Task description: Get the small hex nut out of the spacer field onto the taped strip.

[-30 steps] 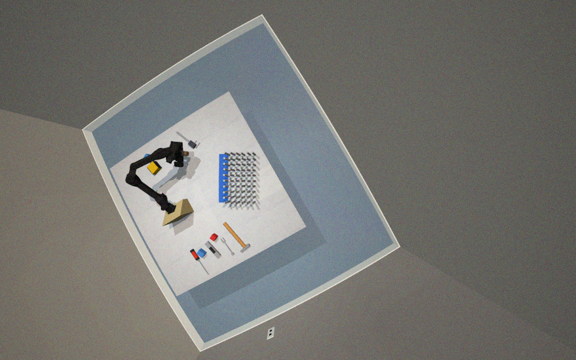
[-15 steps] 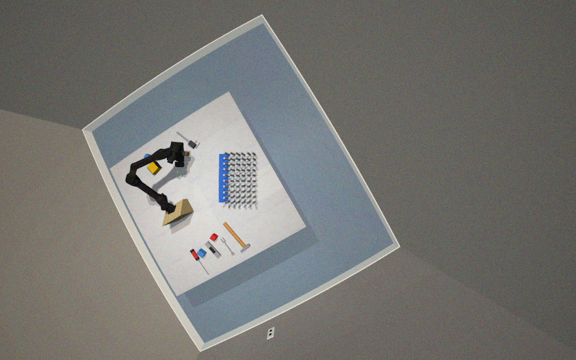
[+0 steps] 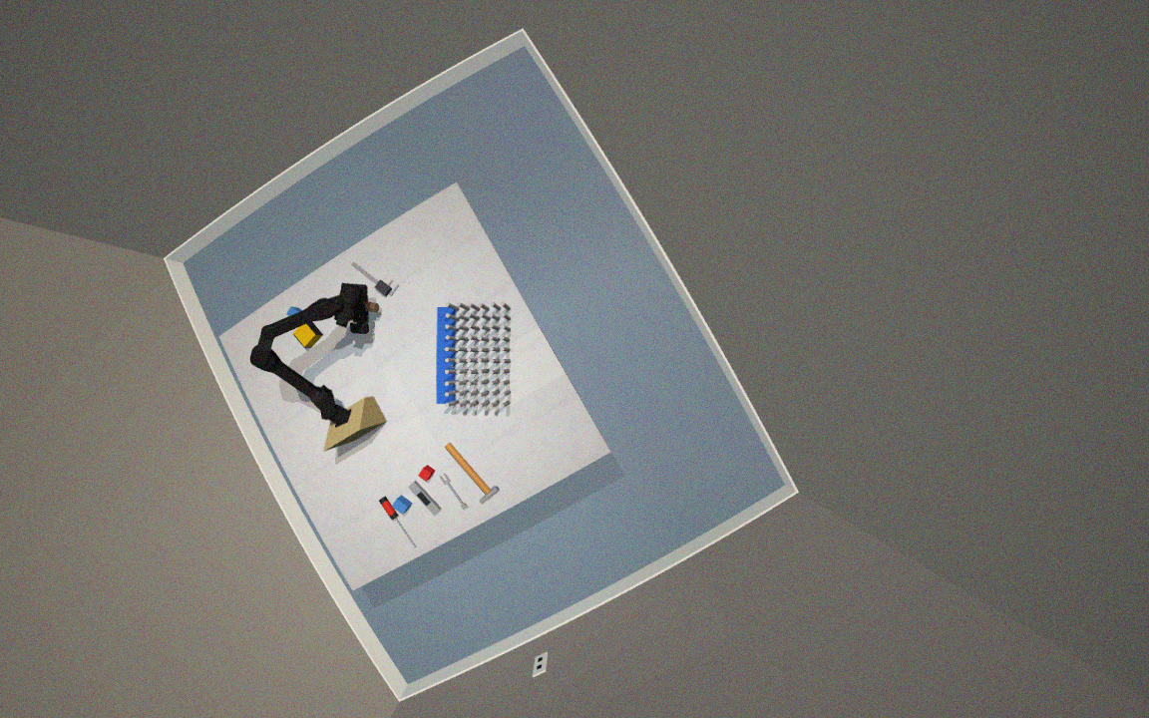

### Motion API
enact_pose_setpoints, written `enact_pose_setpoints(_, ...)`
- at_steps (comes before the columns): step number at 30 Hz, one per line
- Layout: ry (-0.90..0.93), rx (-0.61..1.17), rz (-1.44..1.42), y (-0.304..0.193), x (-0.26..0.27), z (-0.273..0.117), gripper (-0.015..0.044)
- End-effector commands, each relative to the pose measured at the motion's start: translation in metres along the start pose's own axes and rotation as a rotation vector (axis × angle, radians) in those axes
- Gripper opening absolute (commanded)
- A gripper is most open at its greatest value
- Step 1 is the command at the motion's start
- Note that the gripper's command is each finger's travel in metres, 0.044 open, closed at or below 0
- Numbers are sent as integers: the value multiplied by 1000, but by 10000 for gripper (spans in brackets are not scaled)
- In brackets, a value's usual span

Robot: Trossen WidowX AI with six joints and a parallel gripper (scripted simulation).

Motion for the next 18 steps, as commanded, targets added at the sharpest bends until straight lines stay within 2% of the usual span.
enact_pose_setpoints(1,-1,-1,7,0,1,2,0)
enact_pose_setpoints(18,-6,-4,11,-1,5,13,0)
Point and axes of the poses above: the point midway between the two fingers, 35 mm back from their tips, its own z axis out along the fingers, its own x axis across the jaws, y = z × x, the point moved 6 cm from there along -z, back along the fingers, and after that the axes turned 2 degrees about z, right-handed, at the moved point
